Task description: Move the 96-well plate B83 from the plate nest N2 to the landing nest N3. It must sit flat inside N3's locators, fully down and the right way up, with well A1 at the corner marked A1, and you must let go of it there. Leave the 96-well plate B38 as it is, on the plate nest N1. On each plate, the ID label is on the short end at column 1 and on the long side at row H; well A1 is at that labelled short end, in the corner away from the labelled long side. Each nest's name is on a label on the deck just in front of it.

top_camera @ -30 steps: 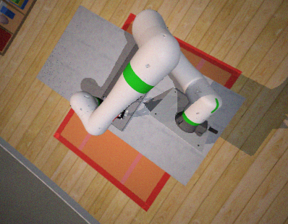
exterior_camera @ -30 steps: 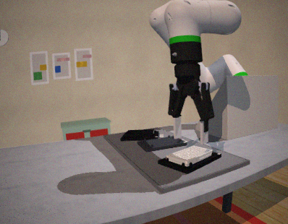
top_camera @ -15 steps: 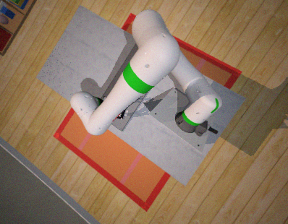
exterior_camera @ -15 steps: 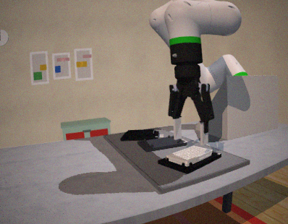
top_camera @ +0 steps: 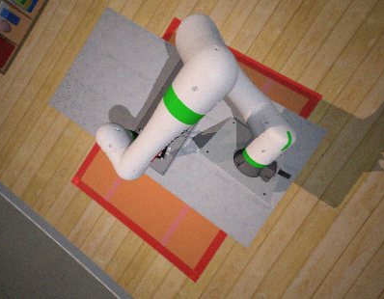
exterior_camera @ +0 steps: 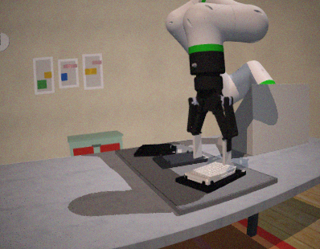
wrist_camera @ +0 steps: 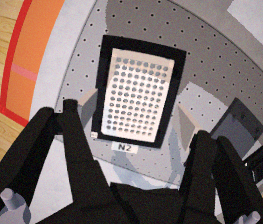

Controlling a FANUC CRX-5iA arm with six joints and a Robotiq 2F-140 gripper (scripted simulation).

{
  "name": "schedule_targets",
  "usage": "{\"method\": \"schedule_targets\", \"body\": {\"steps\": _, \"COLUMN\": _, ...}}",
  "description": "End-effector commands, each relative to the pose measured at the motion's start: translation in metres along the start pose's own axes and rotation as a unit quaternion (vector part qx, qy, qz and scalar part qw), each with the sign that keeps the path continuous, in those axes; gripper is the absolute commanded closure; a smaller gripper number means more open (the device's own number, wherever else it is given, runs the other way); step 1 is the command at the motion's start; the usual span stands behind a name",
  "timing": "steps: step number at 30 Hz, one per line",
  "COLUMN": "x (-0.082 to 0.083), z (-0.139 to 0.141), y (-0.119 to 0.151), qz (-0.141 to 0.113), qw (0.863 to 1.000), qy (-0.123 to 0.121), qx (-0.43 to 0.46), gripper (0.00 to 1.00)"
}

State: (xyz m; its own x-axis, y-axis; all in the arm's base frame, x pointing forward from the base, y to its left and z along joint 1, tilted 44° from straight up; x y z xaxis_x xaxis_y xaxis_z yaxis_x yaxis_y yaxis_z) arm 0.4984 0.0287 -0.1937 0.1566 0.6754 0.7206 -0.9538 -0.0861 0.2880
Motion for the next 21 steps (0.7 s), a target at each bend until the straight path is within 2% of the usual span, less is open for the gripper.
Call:
{"method": "schedule_targets", "body": {"steps": 1, "x": -0.002, "z": 0.000, "y": 0.000, "qz": 0.000, "qw": 1.000, "qy": 0.000, "qx": 0.000, "gripper": 0.34}}
{"method": "schedule_targets", "body": {"steps": 21, "x": -0.013, "z": 0.000, "y": 0.000, "qz": 0.000, "qw": 1.000, "qy": 0.000, "qx": 0.000, "gripper": 0.34}}
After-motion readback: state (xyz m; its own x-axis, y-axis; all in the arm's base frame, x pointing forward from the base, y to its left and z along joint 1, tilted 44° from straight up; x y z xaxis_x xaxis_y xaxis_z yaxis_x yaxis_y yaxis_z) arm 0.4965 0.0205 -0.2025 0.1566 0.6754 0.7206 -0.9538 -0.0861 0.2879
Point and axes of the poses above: the point where the finger pads meet when closed, its own x axis back along the fingers, its own z axis across the jaws, y = z × x, the point moved 5 cm from there along x, back along the fingers, and after that the axes turned 6 degrees about x, right-handed, at the moved point
